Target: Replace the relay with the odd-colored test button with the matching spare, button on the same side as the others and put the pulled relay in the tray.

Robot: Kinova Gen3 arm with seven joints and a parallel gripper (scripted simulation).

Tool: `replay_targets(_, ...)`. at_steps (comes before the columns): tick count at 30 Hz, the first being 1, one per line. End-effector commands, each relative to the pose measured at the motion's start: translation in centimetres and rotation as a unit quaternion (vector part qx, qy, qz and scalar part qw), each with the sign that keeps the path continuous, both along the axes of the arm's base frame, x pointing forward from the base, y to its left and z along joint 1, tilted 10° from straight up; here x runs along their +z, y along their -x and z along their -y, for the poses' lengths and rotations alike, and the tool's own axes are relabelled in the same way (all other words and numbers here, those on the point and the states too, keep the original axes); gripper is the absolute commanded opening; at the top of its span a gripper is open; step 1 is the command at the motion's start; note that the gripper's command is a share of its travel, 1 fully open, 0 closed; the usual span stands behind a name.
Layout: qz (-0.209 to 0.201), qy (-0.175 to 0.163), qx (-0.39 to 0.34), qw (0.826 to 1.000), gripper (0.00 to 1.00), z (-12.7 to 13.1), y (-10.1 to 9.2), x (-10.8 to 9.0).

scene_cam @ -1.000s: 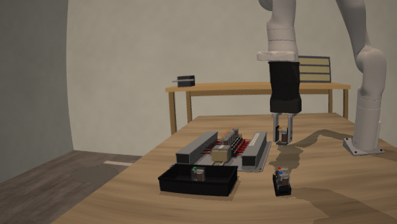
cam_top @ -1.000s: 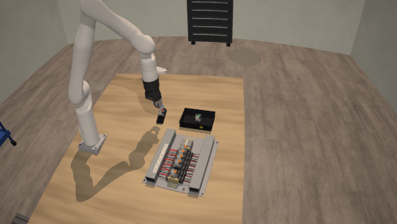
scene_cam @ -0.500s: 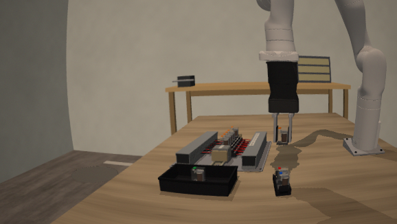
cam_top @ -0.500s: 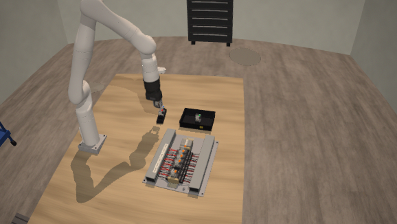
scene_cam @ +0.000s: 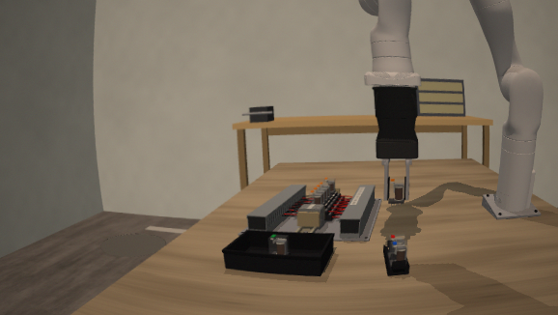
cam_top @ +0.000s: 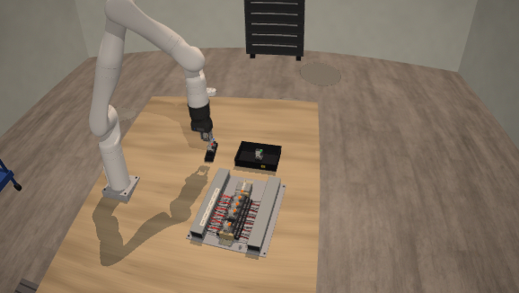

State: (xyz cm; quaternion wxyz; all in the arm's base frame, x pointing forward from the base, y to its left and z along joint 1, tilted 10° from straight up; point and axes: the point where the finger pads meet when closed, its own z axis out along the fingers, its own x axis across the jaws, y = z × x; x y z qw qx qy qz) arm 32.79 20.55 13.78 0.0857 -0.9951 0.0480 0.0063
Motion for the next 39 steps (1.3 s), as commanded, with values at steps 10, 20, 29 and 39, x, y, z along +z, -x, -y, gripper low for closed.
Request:
replay_targets(10,0.002,0.0,0.007,1.0,0.0,1.5,-0.8,-0.2)
replay_targets(20,0.001,-0.001,0.006,1.0,0.0,5.0,-2.6,-0.9)
replay_targets(29,0.003,0.0,0.01,1.0,0.0,6.9,-3.6,-1.2)
replay_targets(39,0.001,0.0,0.006,1.0,0.0,10.0,-5.1,-1.8)
